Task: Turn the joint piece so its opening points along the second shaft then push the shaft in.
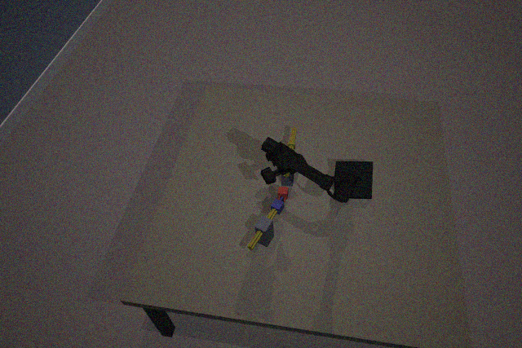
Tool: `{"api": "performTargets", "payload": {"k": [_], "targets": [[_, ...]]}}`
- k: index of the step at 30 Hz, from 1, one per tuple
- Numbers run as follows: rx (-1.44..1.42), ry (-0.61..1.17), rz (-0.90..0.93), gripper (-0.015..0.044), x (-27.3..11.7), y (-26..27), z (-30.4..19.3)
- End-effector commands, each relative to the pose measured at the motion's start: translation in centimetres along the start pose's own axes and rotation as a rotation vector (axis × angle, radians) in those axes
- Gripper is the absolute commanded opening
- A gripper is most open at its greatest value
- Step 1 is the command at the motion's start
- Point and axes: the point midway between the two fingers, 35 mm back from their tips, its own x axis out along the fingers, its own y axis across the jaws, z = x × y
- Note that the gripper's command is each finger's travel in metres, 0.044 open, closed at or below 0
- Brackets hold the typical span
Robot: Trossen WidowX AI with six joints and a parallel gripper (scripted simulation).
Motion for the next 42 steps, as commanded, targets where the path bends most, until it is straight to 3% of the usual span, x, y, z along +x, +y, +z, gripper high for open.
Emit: {"api": "performTargets", "payload": {"k": [1,6,17,42], "targets": [[-0.130,-0.021,0.034,0.0440,-1.9,-0.1,0.2],[-0.272,-0.048,0.060,0.0440,-3.9,-0.4,0.4],[-0.236,-0.039,0.055,0.0440,-3.7,-0.6,0.8],[0.557,0.257,-0.043,0.0440,3.7,-4.0,4.4]]}}
